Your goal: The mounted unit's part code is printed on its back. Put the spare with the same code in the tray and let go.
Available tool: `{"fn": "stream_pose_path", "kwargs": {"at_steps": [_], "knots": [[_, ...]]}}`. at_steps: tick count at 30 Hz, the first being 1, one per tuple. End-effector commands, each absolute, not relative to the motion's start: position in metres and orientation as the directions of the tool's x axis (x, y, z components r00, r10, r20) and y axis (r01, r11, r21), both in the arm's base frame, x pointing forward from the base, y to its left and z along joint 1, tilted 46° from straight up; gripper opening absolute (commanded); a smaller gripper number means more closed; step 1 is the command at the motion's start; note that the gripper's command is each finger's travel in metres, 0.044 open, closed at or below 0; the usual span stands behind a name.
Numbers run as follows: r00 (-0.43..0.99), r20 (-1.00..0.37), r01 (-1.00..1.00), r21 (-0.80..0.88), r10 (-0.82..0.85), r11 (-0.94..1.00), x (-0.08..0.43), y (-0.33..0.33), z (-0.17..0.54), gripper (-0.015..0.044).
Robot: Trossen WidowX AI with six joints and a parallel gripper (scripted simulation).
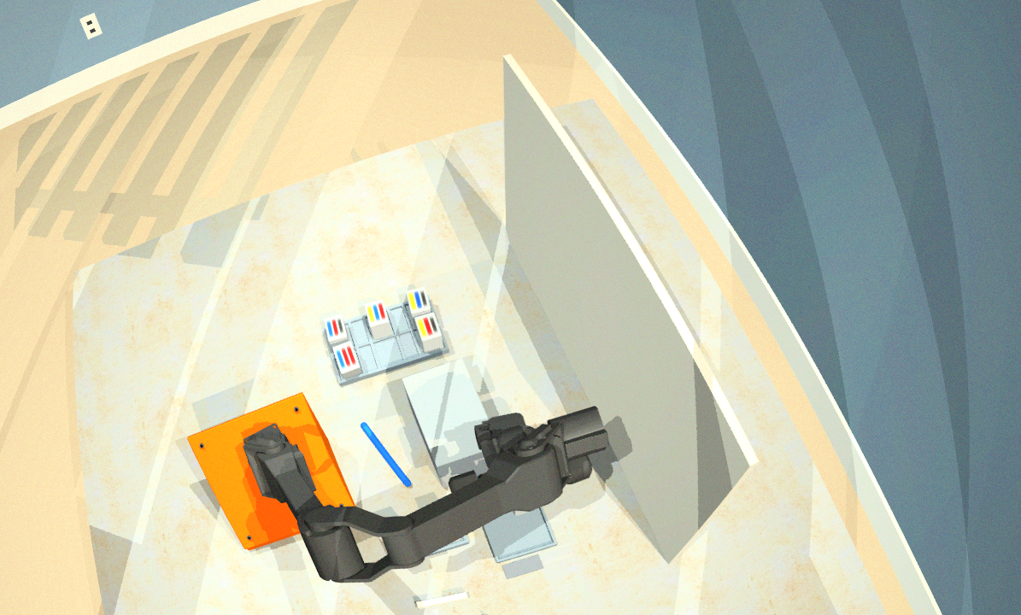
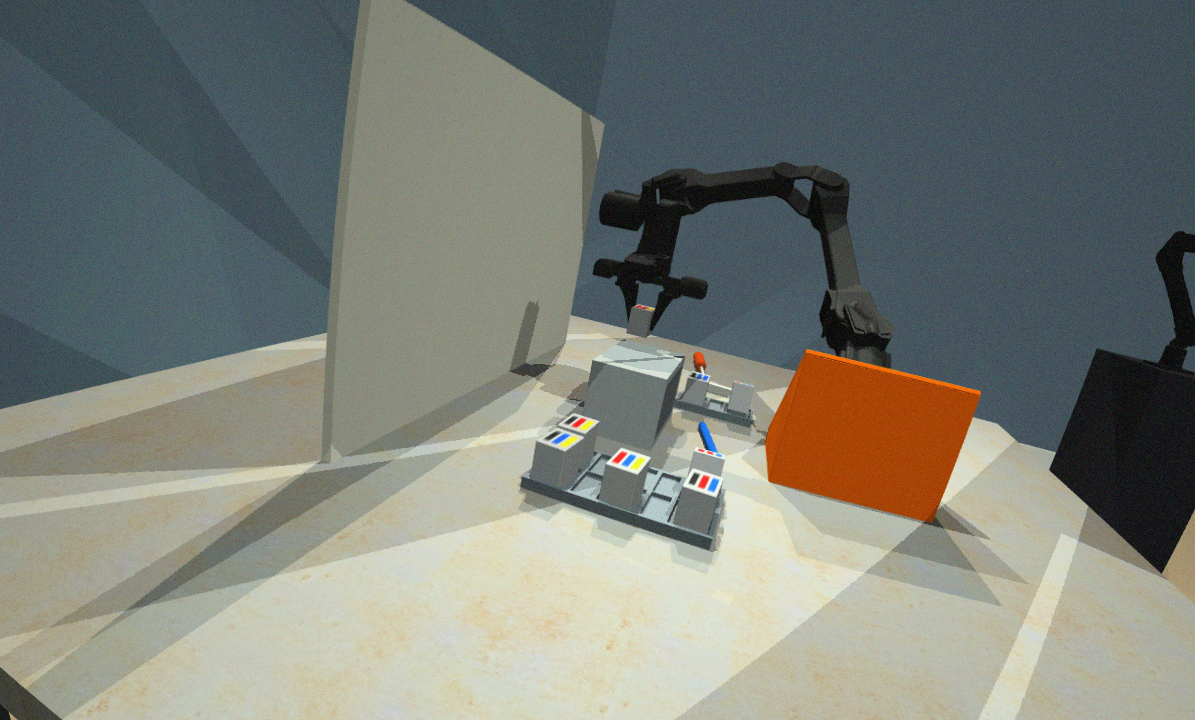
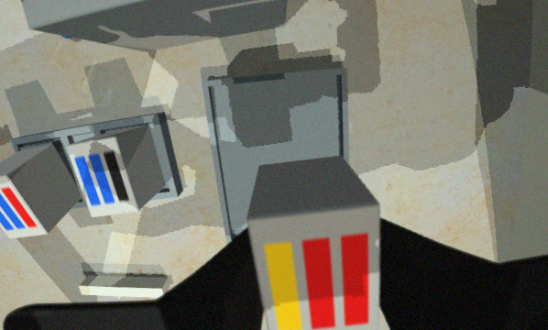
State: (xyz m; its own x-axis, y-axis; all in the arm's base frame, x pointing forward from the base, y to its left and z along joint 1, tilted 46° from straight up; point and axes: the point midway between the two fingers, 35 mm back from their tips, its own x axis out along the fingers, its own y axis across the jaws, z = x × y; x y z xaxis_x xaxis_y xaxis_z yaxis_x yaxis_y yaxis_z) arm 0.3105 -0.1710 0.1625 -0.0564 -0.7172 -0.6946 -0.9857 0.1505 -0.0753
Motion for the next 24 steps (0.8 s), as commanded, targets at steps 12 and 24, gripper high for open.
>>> {"fn": "stream_pose_path", "kwargs": {"at_steps": [12, 24], "knots": [[-0.059, -0.698, -0.986, -0.069, -0.713, 0.149, 0.309, -0.181, 0.15, 0.0], [-0.059, -0.697, -0.986, -0.069, -0.714, 0.149, 0.308, -0.19, 0.143, 0.0]]}}
